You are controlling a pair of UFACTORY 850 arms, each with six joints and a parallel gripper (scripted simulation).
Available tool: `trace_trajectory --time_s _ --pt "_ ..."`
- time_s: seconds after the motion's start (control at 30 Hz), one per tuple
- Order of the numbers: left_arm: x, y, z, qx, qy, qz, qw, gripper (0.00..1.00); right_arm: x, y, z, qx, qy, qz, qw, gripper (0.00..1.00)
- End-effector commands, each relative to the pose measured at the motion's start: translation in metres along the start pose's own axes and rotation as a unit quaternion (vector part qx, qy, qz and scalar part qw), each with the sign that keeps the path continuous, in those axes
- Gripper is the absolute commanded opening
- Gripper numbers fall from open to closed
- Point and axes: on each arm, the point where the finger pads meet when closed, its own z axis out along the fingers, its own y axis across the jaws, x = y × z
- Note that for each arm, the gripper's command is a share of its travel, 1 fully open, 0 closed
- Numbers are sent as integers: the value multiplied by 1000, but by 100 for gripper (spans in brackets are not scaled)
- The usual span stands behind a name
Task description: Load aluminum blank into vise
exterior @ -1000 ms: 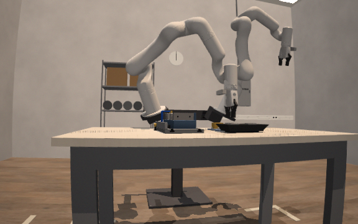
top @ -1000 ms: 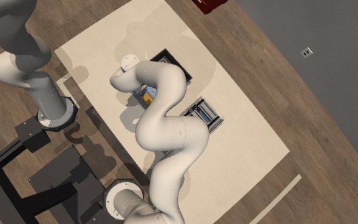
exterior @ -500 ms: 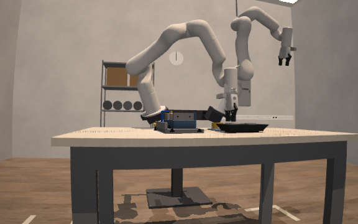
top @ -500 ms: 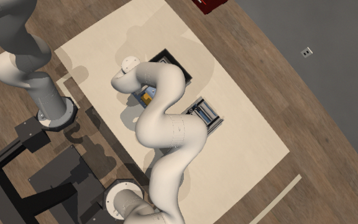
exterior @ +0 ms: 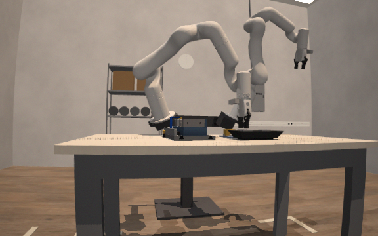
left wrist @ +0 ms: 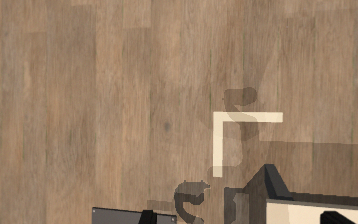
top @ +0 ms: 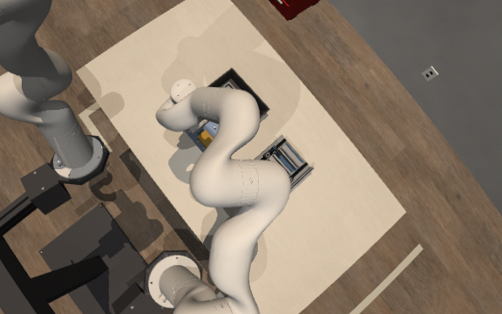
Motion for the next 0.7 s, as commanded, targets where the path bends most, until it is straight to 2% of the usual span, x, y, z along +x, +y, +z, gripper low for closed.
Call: trace_trajectory --time_s 0.0,0.67 --pt "0 0 -1 0 1 0 1000 100 -1 -1 -1 1 -1 0 1000 69" --pt "0 0 -1 0 1 0 1000 100 -1 -1 2 1 -1 0 1000 69"
